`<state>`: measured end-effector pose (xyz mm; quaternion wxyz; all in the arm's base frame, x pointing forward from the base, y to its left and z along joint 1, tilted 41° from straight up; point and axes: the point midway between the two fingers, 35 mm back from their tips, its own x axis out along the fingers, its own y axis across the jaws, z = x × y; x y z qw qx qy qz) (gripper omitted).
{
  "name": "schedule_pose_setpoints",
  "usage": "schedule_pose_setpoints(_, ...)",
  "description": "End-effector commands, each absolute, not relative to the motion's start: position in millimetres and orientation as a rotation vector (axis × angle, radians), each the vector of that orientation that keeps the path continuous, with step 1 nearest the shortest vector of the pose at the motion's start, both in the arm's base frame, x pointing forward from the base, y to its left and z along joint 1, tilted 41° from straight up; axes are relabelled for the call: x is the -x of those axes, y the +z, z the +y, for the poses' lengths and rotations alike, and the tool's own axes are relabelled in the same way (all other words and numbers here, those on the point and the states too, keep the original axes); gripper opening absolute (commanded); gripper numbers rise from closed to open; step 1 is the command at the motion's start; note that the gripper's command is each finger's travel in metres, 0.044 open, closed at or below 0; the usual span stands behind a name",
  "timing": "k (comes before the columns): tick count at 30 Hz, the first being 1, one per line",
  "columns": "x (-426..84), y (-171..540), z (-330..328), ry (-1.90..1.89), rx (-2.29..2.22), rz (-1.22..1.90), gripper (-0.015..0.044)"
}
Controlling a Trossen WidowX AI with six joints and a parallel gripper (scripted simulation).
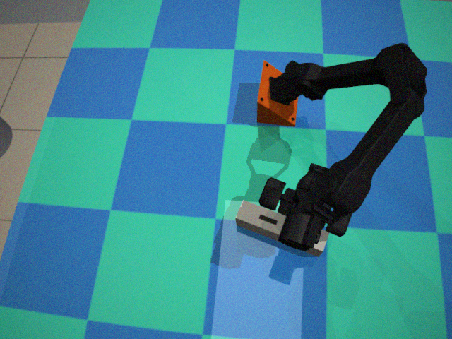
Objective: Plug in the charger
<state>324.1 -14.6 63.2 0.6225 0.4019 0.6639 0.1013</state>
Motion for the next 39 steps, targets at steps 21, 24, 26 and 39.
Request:
schedule_pose_setpoints(21,-331.4,65.5,-19.2,0.236,-0.915,1.504,0.0)
schedule_pose_setpoints(24,-331.5,65.7,-19.4,0.236,-0.915,1.504,0.0)
schedule_pose_setpoints(26,-331.5,65.8,-19.4,0.236,-0.915,1.504,0.0)
schedule_pose_setpoints(39,-324.5,63.7,-14.8,0.236,-0.924,1.534,0.0)
